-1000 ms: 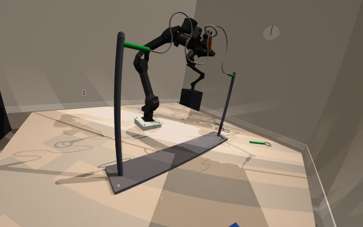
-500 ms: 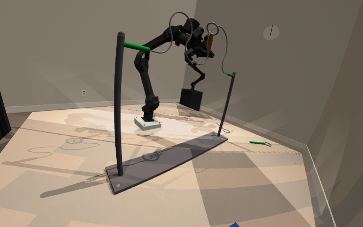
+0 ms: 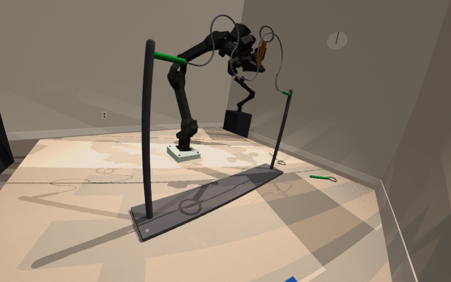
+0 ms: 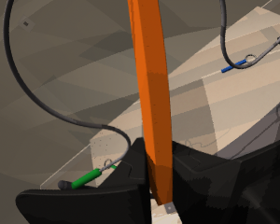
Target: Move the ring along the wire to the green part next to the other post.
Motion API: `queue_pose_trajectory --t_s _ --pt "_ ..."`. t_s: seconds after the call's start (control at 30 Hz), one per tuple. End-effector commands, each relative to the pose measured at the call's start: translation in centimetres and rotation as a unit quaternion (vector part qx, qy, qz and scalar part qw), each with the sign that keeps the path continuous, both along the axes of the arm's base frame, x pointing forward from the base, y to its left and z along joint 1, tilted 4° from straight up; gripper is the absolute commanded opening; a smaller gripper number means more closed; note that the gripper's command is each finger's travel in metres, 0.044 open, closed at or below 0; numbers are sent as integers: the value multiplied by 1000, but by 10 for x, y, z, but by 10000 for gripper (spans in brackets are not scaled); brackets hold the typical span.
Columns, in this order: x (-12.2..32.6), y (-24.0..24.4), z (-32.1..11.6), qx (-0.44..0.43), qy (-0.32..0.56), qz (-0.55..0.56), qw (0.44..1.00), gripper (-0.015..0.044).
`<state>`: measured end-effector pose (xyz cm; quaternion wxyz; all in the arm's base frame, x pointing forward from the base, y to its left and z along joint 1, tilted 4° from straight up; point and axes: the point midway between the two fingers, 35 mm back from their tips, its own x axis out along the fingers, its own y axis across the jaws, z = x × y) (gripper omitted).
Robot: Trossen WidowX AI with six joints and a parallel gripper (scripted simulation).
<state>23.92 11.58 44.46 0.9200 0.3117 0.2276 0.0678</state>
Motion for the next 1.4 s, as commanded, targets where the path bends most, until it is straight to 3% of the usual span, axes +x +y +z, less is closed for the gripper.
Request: queue_pose_trajectory --t_s 0.0,1.37 --pt "1 -1 0 -27 -3 -2 1000 -150" --pt "3 -18 -7 -292 -20 -24 956 -150"
